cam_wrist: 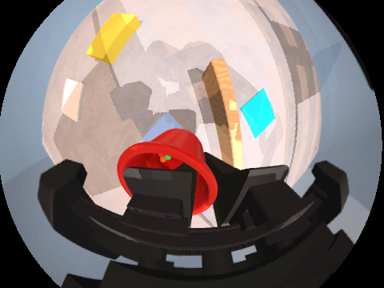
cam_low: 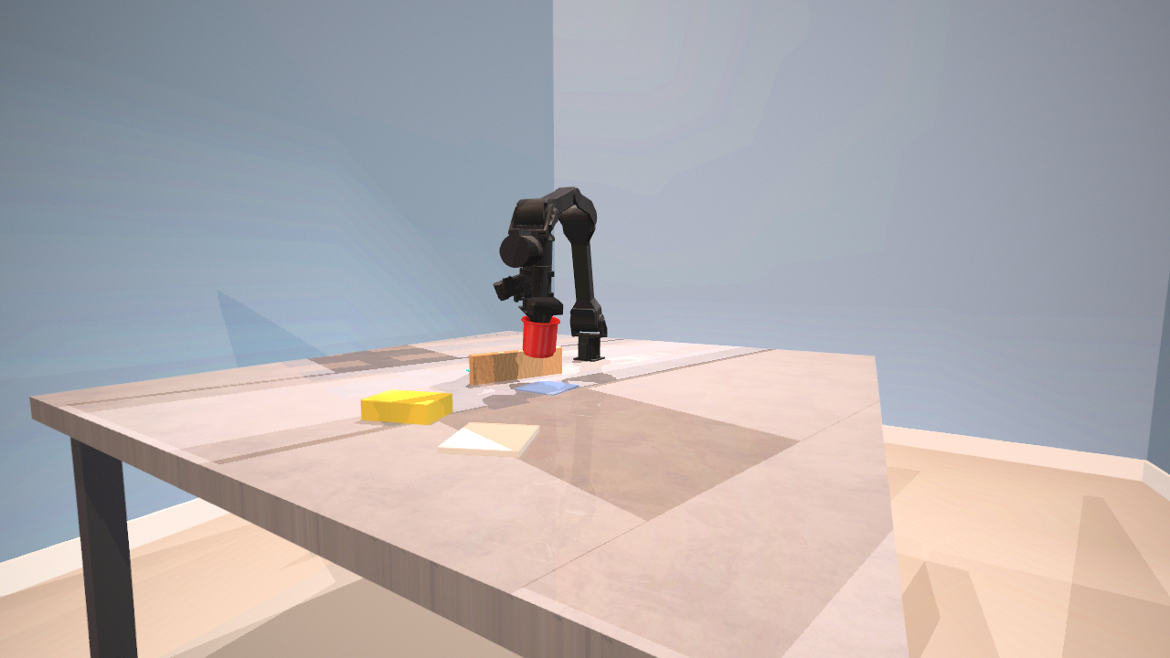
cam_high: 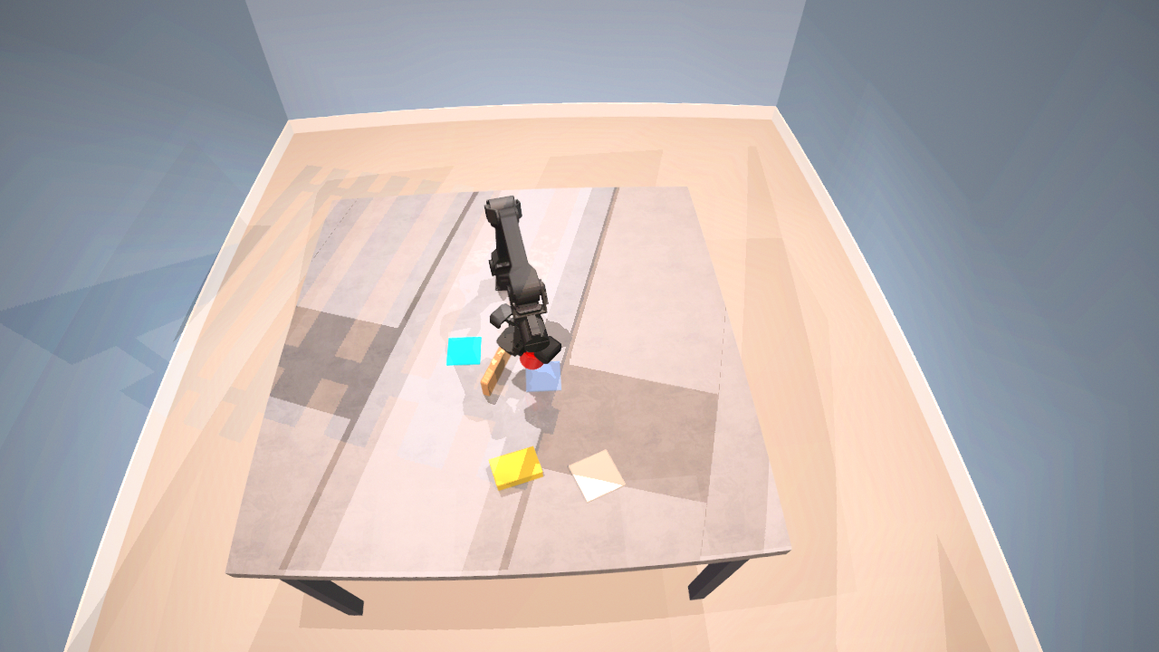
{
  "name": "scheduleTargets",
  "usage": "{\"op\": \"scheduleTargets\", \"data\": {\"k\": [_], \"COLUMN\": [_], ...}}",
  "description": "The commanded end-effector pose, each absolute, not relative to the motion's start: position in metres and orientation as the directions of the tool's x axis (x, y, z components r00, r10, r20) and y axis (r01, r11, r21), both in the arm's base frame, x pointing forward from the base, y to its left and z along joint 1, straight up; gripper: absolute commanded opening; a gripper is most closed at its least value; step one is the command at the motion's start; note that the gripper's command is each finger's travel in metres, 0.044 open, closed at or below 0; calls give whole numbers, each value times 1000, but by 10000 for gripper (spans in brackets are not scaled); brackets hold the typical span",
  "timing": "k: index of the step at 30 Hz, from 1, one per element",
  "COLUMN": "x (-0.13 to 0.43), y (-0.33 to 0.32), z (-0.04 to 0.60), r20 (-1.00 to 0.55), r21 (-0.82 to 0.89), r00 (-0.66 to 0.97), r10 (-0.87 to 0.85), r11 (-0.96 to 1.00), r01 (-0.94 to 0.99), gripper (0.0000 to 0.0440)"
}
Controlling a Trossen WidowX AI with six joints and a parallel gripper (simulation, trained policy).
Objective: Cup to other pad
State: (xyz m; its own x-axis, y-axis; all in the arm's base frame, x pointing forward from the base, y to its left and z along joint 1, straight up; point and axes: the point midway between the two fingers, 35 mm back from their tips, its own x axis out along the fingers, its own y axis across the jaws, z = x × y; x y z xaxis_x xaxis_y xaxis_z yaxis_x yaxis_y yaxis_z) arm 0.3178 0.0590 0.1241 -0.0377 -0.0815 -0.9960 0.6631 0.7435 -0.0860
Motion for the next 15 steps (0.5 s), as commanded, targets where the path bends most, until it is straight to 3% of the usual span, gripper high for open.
{"op": "scheduleTargets", "data": {"k": [1, 15], "x": [320, 326], "y": [54, 19], "z": [137, 168], "r20": [-997, -996], "r21": [-60, 9], "r00": [-14, 67], "r10": [-70, -66], "r11": [723, 639], "r01": [688, 769], "gripper": [0, 0]}}
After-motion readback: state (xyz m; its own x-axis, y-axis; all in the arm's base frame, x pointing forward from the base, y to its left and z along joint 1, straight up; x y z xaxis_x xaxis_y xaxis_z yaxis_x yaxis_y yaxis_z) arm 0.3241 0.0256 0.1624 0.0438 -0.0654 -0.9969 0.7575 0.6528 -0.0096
